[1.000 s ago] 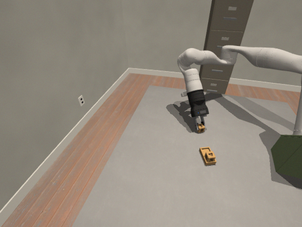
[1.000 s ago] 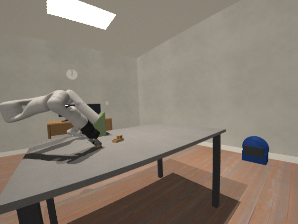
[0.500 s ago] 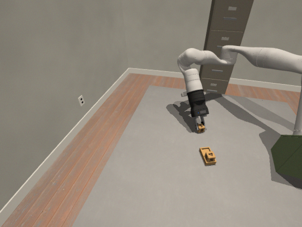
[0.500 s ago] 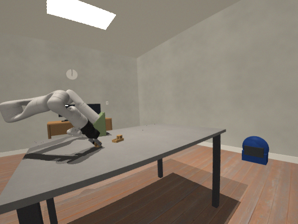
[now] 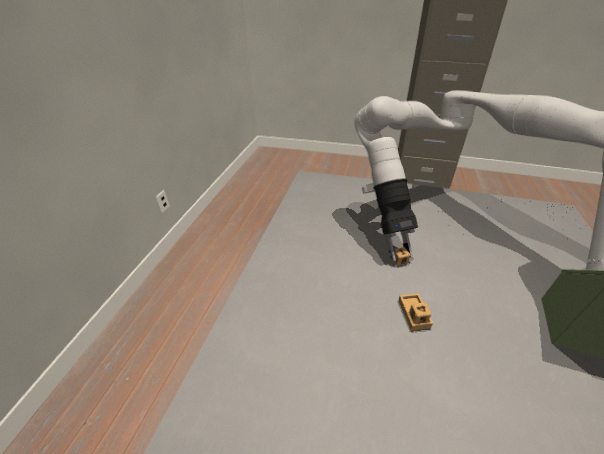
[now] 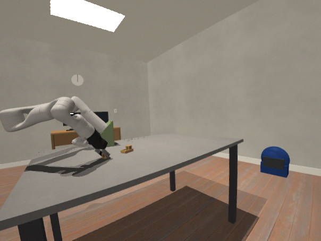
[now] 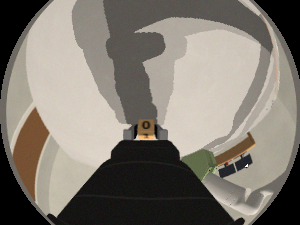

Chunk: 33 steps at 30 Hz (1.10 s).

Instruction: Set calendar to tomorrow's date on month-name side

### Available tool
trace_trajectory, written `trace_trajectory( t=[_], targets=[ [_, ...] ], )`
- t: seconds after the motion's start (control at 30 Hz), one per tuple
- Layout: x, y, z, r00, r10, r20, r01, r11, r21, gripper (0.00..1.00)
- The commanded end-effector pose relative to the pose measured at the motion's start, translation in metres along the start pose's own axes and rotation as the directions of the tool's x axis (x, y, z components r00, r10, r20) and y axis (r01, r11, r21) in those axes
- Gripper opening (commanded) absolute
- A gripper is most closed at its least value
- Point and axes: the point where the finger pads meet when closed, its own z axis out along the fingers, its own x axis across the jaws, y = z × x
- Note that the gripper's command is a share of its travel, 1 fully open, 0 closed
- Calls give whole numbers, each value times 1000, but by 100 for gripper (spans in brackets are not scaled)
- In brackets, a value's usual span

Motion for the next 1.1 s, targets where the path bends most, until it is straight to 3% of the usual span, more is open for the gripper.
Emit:
trace_trajectory(
  t=[0.0, 0.13, 0.27, 0.3, 1.07],
  targets=[
    [0, 0, -1, 1000, -1, 1, 1, 1000, 1, 75],
    [0, 0, -1, 1000, -1, 1, 1, 1000, 1, 87],
    [0, 0, -1, 1000, -1, 1, 1, 1000, 1, 87],
    [0, 0, -1, 1000, -1, 1, 1, 1000, 1, 100],
    [0, 3, -3, 1000, -1, 1, 1, 1000, 1, 100]
  ],
)
